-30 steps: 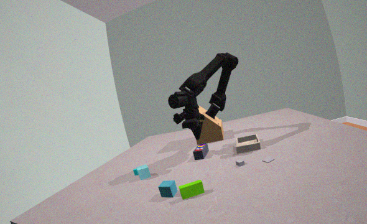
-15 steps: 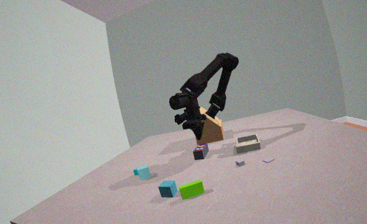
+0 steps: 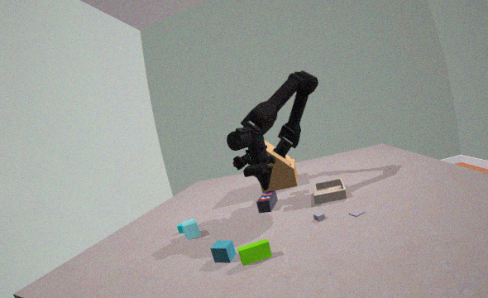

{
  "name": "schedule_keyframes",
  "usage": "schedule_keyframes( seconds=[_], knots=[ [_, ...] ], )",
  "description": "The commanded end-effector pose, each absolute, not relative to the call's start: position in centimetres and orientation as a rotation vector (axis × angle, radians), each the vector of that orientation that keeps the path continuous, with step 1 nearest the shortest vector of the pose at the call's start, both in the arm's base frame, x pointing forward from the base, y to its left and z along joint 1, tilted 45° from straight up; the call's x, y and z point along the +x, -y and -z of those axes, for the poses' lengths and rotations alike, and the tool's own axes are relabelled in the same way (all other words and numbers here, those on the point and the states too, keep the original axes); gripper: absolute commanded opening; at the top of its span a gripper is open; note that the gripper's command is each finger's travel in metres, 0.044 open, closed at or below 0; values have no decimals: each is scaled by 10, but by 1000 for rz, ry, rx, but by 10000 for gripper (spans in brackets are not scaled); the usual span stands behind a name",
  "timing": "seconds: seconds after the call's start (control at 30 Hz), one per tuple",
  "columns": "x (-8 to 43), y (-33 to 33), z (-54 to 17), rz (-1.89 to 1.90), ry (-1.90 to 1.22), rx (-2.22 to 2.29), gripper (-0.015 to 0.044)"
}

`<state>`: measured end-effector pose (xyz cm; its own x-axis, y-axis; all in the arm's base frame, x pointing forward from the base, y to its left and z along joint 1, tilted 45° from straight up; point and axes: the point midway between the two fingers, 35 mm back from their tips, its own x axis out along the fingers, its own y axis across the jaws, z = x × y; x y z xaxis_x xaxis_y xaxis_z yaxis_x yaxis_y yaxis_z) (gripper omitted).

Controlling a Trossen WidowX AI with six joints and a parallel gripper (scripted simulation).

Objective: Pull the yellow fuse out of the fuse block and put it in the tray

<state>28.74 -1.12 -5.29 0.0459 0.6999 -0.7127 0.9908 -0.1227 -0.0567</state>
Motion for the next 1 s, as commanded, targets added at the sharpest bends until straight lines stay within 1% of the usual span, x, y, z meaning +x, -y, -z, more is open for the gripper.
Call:
schedule_keyframes(
  seconds=[0.0, 0.97],
  knots=[
    [286, 7, 56, 844, -1701, 1880, 63],
    [286, -4, 66, 844, -1702, 1880, 63]
  ],
)
